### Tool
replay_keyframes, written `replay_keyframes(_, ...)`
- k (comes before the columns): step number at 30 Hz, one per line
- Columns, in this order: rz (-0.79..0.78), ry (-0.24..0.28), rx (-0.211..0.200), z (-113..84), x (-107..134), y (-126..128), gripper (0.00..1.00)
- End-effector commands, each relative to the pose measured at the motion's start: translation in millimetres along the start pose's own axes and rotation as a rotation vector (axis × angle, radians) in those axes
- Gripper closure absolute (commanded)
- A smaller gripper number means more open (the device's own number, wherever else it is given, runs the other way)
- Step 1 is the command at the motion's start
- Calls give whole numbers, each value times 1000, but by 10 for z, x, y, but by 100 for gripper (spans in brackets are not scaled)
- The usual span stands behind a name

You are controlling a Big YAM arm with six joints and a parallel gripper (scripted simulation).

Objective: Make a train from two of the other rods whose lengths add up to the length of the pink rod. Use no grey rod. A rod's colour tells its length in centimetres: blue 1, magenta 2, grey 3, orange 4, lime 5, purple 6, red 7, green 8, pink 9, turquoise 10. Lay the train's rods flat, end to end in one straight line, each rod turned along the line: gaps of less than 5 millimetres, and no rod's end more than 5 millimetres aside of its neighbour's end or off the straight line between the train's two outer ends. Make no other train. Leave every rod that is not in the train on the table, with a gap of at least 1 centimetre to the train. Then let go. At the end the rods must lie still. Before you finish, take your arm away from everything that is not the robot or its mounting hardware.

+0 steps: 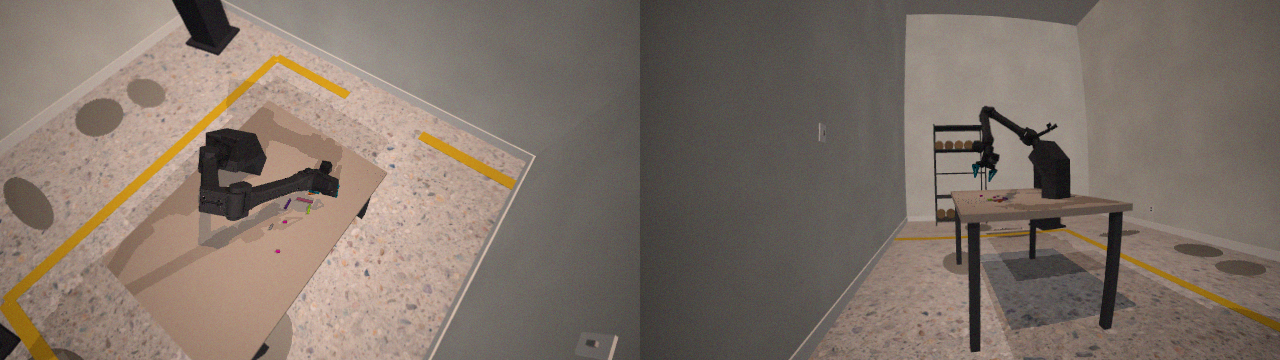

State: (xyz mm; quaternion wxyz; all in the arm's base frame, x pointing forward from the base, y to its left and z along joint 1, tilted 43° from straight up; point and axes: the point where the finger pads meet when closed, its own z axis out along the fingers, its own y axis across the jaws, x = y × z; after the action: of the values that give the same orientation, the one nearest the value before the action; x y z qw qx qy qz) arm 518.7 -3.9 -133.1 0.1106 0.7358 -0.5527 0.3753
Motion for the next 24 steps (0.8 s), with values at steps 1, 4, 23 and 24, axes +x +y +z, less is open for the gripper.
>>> replay_keyframes(1, -82, 1, -51, 110, 18, 217, 0)
replay_keyframes(4, -154, -6, -97, 165, -20, 456, 0)
replay_keyframes(23, -444, -60, -278, 290, -135, 1441, 0)
replay_keyframes(24, -439, -58, -272, 303, -131, 1394, 0)
